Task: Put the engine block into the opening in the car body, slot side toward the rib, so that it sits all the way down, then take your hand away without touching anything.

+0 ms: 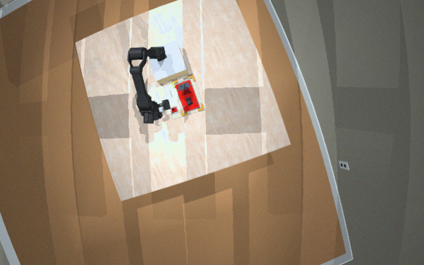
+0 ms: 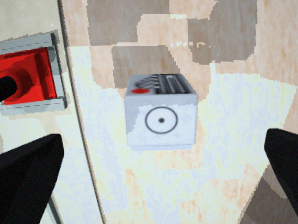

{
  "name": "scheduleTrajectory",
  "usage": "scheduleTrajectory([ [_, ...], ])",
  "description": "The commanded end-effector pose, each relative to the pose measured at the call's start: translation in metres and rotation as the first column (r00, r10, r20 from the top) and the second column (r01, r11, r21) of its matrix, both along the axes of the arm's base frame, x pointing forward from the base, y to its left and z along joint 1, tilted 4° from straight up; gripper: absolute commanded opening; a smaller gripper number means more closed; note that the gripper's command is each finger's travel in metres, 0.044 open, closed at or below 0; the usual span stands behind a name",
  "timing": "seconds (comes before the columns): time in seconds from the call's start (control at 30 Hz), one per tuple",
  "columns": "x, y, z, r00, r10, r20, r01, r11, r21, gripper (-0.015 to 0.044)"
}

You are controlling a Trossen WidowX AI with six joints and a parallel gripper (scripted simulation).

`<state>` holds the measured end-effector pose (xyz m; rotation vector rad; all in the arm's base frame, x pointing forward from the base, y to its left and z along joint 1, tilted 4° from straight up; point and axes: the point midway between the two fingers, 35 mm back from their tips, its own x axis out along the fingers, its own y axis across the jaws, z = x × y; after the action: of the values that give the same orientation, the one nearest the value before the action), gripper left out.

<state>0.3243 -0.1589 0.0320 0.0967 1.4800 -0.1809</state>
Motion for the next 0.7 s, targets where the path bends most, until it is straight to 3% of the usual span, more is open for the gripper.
scheduleTrajectory([
  [0.0, 0.001, 0.000, -0.006, 1.000, 0.003, 0.001, -0.003, 1.000, 0.004, 0.0440],
  [0.67, 0.004, -0.002, -0.038, 1.000, 0.001, 0.001, -0.001, 1.000, 0.005, 0.0440],
])
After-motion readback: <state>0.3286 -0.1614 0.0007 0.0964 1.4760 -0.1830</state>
